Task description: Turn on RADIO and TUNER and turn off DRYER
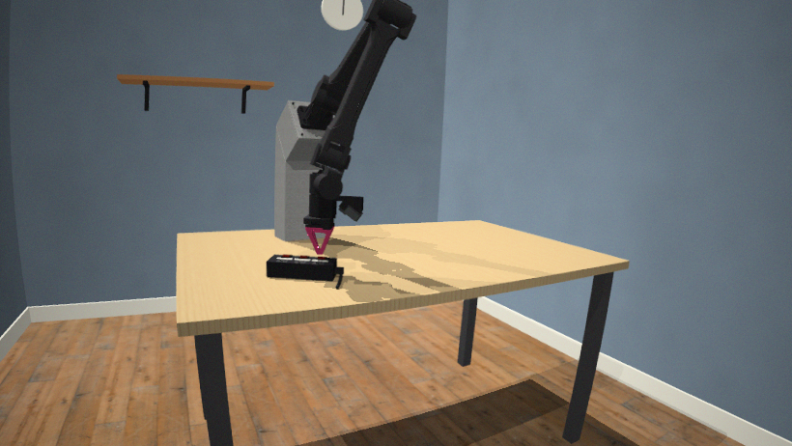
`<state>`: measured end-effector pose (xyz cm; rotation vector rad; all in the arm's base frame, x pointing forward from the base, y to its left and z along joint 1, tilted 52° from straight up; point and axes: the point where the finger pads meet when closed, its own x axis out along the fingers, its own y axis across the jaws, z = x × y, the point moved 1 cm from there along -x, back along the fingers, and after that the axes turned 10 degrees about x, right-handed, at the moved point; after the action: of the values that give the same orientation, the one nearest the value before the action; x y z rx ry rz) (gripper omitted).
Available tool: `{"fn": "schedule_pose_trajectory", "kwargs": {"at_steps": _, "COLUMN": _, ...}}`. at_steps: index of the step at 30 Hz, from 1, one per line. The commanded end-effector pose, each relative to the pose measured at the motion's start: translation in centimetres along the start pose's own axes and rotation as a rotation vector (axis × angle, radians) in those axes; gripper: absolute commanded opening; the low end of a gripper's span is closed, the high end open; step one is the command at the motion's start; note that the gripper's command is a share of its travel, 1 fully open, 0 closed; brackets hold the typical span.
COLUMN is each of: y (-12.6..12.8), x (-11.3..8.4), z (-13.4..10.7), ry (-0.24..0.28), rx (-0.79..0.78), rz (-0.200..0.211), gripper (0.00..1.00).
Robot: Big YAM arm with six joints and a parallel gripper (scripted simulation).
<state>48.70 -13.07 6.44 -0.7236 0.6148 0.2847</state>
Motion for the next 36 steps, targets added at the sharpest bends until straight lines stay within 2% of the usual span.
{"fn": "schedule_pose_trajectory", "kwargs": {"at_steps": 1, "y": -0.22, "x": 0.04, "z": -0.66, "ry": 0.001, "rx": -0.006, "rz": -0.01, "gripper": 0.0}}
{"fn": "schedule_pose_trajectory", "kwargs": {"at_steps": 36, "y": -0.46, "x": 0.41, "z": -0.19, "ry": -0.006, "rx": -0.009, "rz": -0.013, "gripper": 0.0}}
